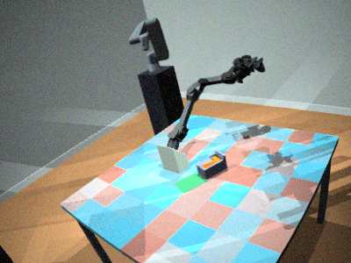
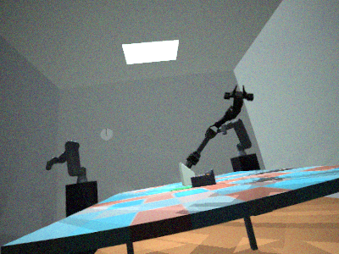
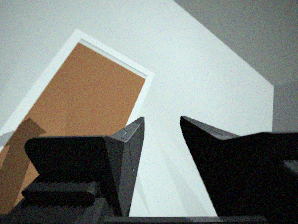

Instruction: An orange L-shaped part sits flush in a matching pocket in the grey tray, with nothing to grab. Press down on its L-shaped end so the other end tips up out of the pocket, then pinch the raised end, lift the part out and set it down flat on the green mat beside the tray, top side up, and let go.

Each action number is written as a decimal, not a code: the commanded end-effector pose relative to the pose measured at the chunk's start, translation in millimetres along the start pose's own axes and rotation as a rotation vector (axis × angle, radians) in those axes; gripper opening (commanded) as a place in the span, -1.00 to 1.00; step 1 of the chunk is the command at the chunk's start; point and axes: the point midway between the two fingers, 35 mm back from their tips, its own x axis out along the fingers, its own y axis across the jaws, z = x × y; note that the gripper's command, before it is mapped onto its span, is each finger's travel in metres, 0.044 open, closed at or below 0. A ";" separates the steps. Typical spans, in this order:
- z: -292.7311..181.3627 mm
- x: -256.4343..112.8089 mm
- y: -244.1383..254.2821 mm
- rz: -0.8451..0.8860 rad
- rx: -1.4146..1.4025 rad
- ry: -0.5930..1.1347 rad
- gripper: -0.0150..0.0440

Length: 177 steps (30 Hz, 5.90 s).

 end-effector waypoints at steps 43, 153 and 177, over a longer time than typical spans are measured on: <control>-373.4 -372.8 -121.6 0.245 0.389 2.210 0.12; -330.4 -336.1 -145.9 0.246 0.393 2.206 0.21; -356.1 -341.5 -217.6 1.748 -0.486 1.403 0.46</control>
